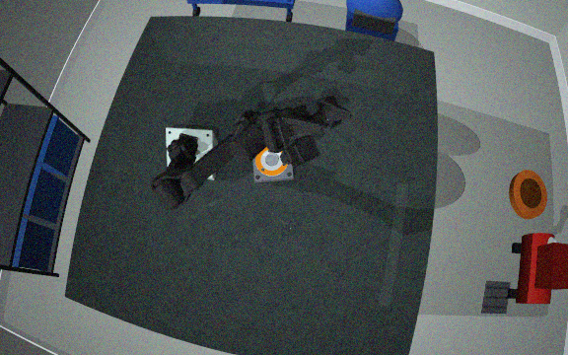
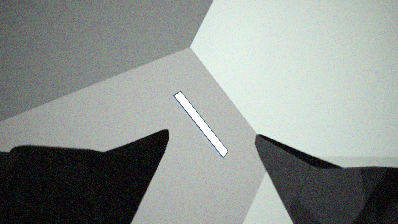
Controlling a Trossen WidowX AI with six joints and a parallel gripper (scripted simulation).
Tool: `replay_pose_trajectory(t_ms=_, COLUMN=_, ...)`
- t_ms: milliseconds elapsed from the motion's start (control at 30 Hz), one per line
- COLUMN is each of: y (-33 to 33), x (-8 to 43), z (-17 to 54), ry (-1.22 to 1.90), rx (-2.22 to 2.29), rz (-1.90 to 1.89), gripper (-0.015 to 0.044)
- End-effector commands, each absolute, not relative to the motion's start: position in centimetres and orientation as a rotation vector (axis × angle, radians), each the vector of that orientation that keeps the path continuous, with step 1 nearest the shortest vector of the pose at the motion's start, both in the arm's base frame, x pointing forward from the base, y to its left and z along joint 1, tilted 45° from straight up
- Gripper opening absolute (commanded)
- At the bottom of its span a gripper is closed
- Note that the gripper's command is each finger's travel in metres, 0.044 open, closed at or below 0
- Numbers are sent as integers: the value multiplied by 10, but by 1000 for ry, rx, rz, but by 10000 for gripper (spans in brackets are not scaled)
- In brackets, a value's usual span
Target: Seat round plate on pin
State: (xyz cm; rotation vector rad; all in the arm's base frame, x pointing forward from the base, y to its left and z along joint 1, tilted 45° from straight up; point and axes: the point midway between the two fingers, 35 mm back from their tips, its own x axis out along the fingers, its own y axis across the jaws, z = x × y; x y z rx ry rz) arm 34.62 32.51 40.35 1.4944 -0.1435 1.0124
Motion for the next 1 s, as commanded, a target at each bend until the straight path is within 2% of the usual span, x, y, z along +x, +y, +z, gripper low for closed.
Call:
replay_pose_trajectory(t_ms=0, y=327, x=349, z=399, ry=-130, rx=1487, rz=996, gripper=374)
replay_pose_trajectory(t_ms=133, y=344, x=386, z=317, ry=97, rx=1327, rz=718, gripper=269)
replay_pose_trajectory(t_ms=267, y=345, x=398, z=275, ry=200, rx=1233, rz=592, gripper=164)
replay_pose_trajectory(t_ms=467, y=330, x=406, z=175, ry=430, rx=977, rz=314, gripper=6)
replay_pose_trajectory(t_ms=800, y=275, x=379, z=59, ry=721, rx=565, rz=-8, gripper=0)
replay_pose_trajectory(t_ms=967, y=226, x=345, z=6, ry=898, rx=269, rz=-181, gripper=0)
